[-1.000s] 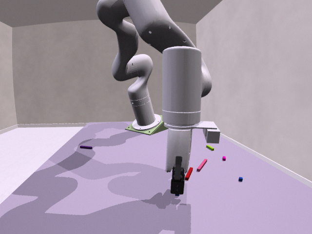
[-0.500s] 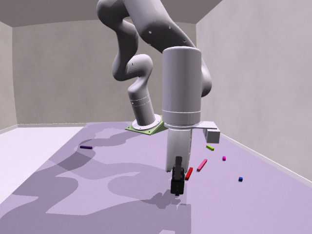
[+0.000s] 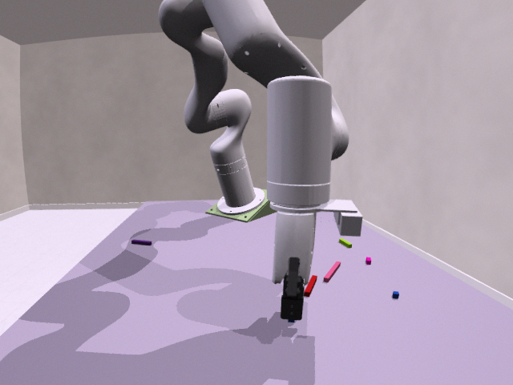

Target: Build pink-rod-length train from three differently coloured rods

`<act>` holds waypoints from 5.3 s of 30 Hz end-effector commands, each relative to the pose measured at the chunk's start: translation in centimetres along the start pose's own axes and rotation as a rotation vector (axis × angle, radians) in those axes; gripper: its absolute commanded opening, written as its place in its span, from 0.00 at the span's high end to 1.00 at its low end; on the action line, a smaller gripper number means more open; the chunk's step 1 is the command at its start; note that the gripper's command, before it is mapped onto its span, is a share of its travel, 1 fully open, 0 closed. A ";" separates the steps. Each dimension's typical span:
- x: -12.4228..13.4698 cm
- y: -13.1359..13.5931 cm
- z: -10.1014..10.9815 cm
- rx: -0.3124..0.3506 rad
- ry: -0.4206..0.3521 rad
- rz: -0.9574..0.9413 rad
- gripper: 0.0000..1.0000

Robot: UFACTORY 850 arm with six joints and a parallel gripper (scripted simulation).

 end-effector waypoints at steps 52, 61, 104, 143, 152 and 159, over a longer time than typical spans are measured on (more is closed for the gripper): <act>-0.1 0.1 -0.6 0.002 0.001 0.000 0.76; -0.1 0.1 -1.1 0.002 0.001 0.000 0.76; -0.1 0.1 -1.3 0.002 0.001 0.000 0.96; -0.1 0.1 -0.3 0.002 0.001 0.000 0.96; 0.0 0.1 4.3 0.002 0.001 0.000 0.96; 0.0 0.1 8.3 0.002 0.001 0.000 0.96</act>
Point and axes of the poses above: the point where the finger pads meet when closed, its own z axis back along the fingers, its own y axis across the jaws, x = y × z, the point moved 2 cm from there along z, back along the fingers, and after that the axes turned 7 degrees about -z, right-handed, at the moved point
